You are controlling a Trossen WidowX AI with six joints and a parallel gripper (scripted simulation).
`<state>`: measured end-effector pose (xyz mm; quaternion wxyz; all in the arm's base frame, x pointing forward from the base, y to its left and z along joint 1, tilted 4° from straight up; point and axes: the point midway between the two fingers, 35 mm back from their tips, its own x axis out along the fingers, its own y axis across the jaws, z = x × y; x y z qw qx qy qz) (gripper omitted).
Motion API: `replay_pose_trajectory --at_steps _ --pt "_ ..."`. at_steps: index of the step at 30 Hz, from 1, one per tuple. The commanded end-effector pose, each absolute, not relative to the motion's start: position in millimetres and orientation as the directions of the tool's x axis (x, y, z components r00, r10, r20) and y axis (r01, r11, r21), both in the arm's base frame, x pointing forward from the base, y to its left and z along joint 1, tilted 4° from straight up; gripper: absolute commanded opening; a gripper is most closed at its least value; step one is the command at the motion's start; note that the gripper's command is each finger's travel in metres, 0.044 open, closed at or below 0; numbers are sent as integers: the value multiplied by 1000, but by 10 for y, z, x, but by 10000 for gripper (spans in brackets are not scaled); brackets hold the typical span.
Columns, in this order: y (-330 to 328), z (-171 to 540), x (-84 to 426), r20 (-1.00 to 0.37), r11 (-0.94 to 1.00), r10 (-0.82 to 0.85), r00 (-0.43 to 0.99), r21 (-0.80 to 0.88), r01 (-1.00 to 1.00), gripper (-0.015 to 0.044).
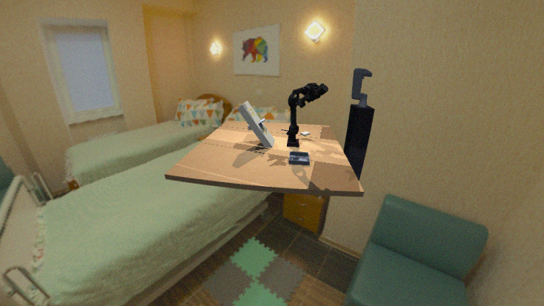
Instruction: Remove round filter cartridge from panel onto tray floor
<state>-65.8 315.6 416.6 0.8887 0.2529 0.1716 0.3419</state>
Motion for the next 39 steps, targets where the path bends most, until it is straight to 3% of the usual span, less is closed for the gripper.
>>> replay_pose_trajectory --at_steps 1,12,25,39 --pt "3160 4160 -632 -136 646 690 711 558 -521 374" --pt "3016 3851 863 -347 880 436 830 -27 -474 93" --pt "2083 3558 2155 -506 656 208 837 -563 -503 93" --pt "823 3374 2697 -541 165 60 839 -824 -543 93"
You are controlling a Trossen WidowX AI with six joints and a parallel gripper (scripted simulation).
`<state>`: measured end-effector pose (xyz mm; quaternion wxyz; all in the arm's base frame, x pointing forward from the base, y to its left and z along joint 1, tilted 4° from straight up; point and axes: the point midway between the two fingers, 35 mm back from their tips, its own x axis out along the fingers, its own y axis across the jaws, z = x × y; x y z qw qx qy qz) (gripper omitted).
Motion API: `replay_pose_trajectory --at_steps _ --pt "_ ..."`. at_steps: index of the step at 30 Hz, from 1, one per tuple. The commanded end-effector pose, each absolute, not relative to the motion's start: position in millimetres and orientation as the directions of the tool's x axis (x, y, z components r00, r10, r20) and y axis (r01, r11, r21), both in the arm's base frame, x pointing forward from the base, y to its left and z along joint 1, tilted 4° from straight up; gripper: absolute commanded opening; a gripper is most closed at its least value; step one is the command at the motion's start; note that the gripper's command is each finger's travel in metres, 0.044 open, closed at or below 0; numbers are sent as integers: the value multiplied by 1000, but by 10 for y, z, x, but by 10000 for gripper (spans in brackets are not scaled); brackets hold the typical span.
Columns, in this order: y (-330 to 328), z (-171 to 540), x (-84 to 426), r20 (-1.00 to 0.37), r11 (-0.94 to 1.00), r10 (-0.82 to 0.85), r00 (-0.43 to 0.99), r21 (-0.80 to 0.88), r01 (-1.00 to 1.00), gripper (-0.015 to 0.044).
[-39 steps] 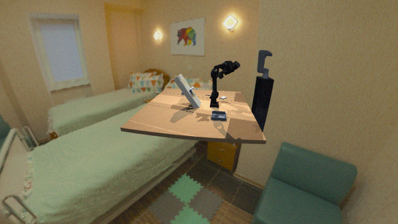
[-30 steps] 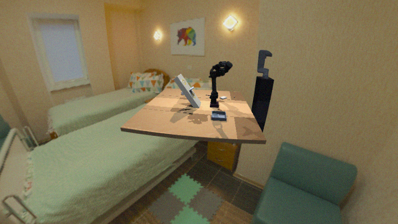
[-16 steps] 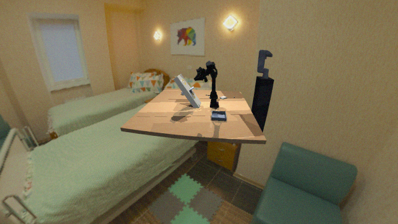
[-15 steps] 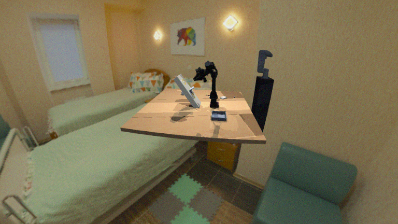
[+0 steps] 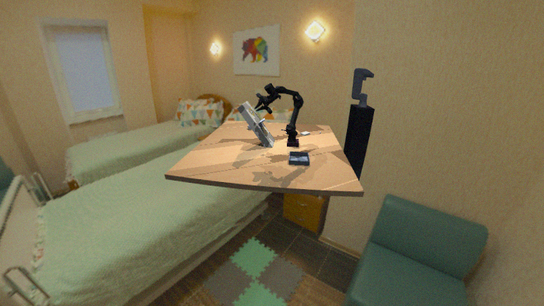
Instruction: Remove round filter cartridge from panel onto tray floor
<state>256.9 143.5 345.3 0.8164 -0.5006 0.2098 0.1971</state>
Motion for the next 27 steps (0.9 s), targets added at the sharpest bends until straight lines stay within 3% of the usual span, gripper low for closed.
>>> replay_pose_trajectory --at_steps 1,10,27 --pt "732 3364 2709 -539 125 49 841 -832 -541 93" --pt "24 3301 2685 -507 -223 -42 861 -835 -503 93" --pt "15 3278 2731 -506 -227 -44 861 -835 -502 93"
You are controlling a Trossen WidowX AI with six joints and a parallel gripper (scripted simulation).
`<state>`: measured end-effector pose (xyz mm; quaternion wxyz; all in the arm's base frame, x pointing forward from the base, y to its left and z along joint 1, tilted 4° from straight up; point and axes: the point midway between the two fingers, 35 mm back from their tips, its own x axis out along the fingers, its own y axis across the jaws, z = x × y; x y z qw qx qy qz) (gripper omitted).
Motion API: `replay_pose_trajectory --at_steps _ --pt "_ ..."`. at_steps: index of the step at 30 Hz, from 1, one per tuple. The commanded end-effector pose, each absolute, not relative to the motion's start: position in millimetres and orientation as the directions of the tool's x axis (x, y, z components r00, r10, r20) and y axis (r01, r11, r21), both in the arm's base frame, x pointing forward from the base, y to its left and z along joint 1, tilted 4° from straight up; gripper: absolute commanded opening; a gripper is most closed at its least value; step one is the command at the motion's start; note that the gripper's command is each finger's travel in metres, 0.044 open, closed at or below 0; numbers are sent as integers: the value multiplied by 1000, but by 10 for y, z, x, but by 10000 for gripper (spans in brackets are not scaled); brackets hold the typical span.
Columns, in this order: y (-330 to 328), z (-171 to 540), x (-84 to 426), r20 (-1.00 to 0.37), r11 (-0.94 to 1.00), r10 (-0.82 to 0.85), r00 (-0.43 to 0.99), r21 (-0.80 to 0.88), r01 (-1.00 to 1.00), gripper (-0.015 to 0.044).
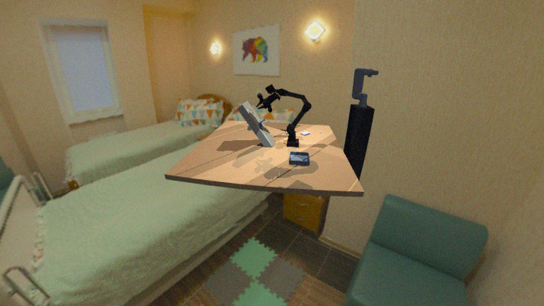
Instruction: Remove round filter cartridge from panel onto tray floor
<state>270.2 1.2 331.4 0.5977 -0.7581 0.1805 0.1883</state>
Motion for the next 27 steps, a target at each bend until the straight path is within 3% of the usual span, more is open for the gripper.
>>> replay_pose_trajectory --at_steps 1,27 --pt "15 3271 2746 -506 -227 -44 861 -835 -502 93" --pt "-3 3064 3105 -504 -228 -44 863 -836 -499 93"
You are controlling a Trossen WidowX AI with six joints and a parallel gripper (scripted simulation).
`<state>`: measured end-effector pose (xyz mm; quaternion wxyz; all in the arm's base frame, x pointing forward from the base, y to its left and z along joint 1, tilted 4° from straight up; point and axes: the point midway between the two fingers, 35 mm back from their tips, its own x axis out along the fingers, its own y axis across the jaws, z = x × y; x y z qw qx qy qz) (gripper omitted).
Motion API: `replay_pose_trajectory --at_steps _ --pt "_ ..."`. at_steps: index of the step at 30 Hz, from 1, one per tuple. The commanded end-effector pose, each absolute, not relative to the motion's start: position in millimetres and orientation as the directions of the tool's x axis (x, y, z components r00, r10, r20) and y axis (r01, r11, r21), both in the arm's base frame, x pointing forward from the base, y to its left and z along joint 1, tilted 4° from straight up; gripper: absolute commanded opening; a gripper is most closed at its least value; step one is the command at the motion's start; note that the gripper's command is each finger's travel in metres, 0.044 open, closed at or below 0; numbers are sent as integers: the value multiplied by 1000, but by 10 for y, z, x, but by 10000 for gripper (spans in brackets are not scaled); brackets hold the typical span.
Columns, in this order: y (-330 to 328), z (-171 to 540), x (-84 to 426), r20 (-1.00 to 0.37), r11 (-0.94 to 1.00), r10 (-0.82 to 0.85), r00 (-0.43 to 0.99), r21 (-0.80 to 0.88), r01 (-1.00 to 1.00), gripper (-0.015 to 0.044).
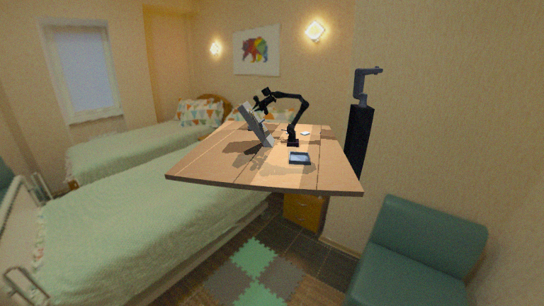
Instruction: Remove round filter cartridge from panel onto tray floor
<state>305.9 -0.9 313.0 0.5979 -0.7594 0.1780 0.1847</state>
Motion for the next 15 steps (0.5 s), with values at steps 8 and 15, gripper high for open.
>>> replay_pose_trajectory --at_steps 8,15 --pt "-8 3025 3162 -503 -228 -44 863 -836 -499 93" --pt "2 3012 3155 -503 -228 -44 863 -836 -499 93"
